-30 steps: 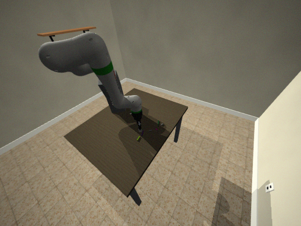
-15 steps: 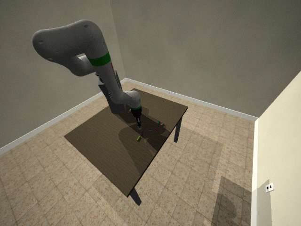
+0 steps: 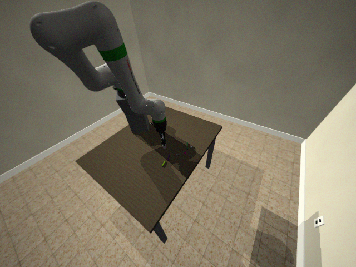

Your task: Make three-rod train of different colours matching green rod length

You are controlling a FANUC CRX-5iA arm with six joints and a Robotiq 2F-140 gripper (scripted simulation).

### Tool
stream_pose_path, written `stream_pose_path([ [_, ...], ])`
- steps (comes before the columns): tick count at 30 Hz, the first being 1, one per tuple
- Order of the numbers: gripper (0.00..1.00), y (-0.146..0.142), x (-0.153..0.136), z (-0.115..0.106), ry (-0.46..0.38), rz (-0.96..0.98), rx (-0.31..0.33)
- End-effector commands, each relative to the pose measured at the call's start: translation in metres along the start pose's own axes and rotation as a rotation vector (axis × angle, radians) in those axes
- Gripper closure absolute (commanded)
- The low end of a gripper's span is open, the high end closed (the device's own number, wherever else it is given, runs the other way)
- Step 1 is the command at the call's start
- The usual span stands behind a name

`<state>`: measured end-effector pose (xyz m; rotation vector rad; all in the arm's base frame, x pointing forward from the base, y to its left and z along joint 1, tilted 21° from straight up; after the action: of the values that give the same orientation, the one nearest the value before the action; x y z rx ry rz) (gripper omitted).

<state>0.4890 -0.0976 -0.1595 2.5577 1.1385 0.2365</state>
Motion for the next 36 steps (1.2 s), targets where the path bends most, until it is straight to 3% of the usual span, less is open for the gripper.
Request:
stream_pose_path([
  [1,0.97,0.001,0.001,-0.001,-0.009,-0.001,0.004],
  [5,0.97,0.000,0.007,-0.001,-0.009,-0.007,0.003],
  [8,0.97,-0.010,0.045,0.001,-0.006,-0.048,0.001],
  [15,0.97,-0.024,0.076,0.001,-0.008,-0.083,0.004],
  [36,0.97,-0.024,0.076,0.008,-0.009,-0.084,0.004],
])
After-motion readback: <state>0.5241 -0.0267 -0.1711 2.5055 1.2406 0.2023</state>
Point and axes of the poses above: the point where the finger pads meet when closed, its own z axis out along the fingers, its own y axis across the jaws, x = y × z, the point moved 2 cm from there along -z, back along the fingers, and after that the axes turned 9 degrees about z, right-handed, at the moved point
